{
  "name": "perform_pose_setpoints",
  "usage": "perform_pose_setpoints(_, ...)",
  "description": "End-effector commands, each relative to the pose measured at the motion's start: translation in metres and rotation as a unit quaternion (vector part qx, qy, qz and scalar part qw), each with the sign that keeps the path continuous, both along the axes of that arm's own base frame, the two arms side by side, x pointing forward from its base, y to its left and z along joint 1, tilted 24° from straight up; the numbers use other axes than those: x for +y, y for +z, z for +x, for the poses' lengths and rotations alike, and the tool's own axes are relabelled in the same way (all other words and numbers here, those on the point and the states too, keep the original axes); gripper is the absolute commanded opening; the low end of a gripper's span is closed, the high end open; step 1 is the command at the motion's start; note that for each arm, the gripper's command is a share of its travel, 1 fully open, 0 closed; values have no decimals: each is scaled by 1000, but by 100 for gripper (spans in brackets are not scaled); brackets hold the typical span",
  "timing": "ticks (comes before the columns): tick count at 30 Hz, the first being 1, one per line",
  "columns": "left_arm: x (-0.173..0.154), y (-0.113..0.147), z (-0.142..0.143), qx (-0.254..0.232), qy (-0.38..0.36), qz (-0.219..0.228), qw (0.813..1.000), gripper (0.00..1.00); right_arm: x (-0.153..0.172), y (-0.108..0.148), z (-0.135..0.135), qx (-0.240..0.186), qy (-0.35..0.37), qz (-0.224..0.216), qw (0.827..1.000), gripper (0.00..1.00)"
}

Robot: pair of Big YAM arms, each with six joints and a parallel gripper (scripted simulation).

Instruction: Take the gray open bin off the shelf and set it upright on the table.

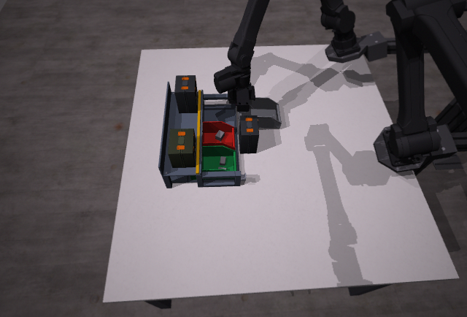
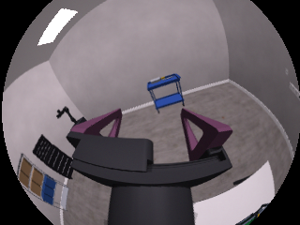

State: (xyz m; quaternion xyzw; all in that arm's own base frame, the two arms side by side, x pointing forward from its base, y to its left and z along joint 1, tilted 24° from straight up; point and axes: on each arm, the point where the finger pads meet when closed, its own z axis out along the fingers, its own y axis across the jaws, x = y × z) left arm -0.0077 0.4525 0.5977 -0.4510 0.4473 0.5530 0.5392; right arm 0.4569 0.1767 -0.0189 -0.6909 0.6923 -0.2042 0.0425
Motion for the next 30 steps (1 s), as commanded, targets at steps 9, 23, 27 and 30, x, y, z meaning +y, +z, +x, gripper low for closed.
perform_pose_setpoints(9, -6, 13, -5, -4, 6, 18, 1000, 100, 3, 1, 5, -4, 5, 4, 1000, 0)
perform_pose_setpoints(23, -6, 13, -5, -4, 6, 18, 1000, 100, -1, -12, 9, -1, 2, 3, 1000, 0)
perform_pose_setpoints(27, -6, 13, -5, -4, 6, 18, 1000, 100, 1, -6, 12, -8, 2, 6, 1000, 0)
perform_pose_setpoints(30, -6, 13, -5, -4, 6, 18, 1000, 100, -1, -13, 11, -3, 2, 4, 1000, 0)
